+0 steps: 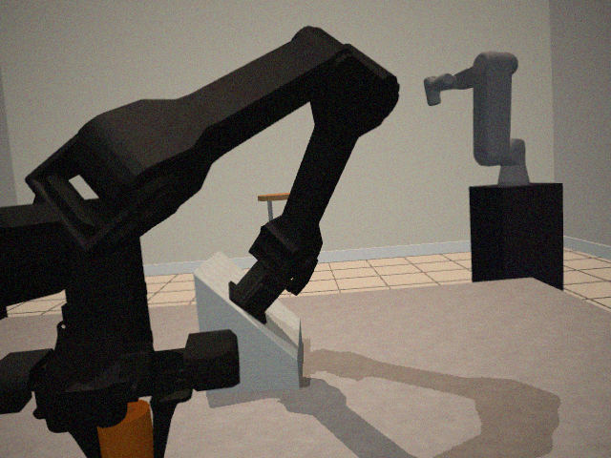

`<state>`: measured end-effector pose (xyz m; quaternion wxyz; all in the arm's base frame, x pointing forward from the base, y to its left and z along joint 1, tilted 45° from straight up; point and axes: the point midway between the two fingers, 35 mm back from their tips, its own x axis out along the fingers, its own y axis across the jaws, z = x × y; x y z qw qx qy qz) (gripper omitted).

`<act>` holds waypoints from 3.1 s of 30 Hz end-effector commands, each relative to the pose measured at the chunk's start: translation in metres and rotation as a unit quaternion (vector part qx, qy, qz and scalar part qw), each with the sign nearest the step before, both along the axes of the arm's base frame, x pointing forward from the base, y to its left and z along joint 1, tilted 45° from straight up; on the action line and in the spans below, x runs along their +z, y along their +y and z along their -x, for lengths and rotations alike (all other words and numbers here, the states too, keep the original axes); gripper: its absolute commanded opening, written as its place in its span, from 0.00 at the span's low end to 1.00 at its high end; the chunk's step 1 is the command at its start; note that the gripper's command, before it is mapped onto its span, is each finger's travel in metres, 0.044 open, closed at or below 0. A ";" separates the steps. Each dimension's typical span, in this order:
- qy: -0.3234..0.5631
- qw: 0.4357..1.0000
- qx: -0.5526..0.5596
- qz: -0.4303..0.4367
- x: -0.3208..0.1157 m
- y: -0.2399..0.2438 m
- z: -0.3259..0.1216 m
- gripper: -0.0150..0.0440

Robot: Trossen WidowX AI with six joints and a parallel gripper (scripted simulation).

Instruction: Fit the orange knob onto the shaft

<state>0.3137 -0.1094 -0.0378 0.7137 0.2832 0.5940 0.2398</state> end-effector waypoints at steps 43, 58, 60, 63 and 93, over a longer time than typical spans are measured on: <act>-0.019 1.000 0.018 0.005 0.000 0.000 -0.001 0.25; -0.037 0.999 0.037 0.010 0.001 -0.002 -0.003 0.25; -0.037 0.999 0.037 0.010 0.001 -0.002 -0.003 0.25; -0.037 0.999 0.037 0.010 0.000 -0.001 -0.003 0.25; -0.050 0.997 0.051 0.014 -0.001 0.001 0.000 0.25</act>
